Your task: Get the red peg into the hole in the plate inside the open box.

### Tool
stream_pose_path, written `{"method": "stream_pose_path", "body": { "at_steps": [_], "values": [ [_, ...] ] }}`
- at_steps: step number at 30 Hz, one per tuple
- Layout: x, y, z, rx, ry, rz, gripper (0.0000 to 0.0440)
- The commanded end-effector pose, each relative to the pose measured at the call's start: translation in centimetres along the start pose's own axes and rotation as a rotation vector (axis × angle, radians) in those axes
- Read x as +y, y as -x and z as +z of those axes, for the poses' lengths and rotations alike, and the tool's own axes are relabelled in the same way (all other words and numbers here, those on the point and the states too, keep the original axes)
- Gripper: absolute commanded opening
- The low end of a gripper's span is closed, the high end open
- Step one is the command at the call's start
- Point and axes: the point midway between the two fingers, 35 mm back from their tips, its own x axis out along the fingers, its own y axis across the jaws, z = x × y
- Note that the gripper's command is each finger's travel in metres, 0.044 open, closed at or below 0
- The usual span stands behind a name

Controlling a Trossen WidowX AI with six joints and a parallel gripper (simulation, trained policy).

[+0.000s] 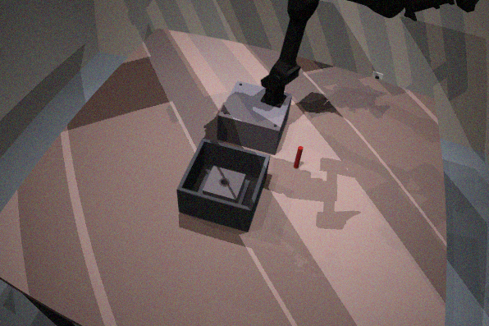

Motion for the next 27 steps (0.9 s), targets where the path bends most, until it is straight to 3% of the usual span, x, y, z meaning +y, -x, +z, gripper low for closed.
{"method": "stream_pose_path", "body": {
  "at_steps": [1,13,27],
  "values": [
    [-1.7,1.0,-1.1,0.053,-0.057,-0.067,0.0440],
    [-8.3,6.6,-4.7,0.236,-0.281,-0.370,0.0440],
    [-13.2,16.0,-8.8,0.409,-0.519,-0.762,0.0440]
  ]
}}
